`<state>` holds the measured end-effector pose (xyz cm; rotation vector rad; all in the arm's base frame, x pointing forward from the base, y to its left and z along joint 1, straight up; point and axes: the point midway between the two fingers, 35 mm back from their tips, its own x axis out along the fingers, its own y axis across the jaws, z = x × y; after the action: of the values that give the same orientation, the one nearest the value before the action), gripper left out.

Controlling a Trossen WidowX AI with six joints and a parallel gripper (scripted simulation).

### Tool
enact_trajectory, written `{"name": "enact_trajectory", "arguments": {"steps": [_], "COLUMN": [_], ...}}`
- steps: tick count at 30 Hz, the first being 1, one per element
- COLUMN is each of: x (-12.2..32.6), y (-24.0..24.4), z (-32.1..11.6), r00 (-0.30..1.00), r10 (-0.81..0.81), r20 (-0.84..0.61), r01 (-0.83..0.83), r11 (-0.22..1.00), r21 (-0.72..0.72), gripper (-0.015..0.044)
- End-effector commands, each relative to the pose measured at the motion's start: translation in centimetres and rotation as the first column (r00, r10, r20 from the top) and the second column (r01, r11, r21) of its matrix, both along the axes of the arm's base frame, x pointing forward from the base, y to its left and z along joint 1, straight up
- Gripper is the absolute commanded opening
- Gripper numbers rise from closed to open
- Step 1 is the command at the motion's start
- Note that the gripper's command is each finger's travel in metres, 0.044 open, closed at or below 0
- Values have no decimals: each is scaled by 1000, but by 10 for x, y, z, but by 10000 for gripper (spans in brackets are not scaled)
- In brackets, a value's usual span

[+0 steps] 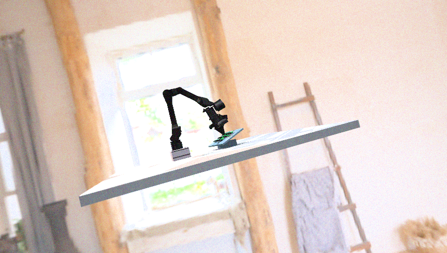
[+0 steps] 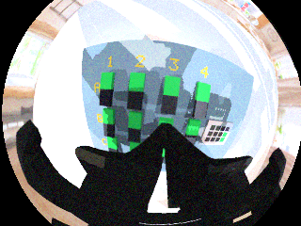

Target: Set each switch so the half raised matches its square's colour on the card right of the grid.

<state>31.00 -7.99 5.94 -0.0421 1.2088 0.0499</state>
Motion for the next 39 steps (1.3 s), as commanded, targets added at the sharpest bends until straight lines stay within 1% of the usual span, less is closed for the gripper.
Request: {"name": "enact_trajectory", "arguments": {"steps": [1, 39], "x": [0, 2], "y": [0, 0], "z": [-1, -6], "r00": [1000, 1000], "r10": [-4, -4], "r20": [-2, -2], "r01": [4, 4], "r11": [1000, 1000], "r21": [-2, -2], "gripper": [0, 0]}}
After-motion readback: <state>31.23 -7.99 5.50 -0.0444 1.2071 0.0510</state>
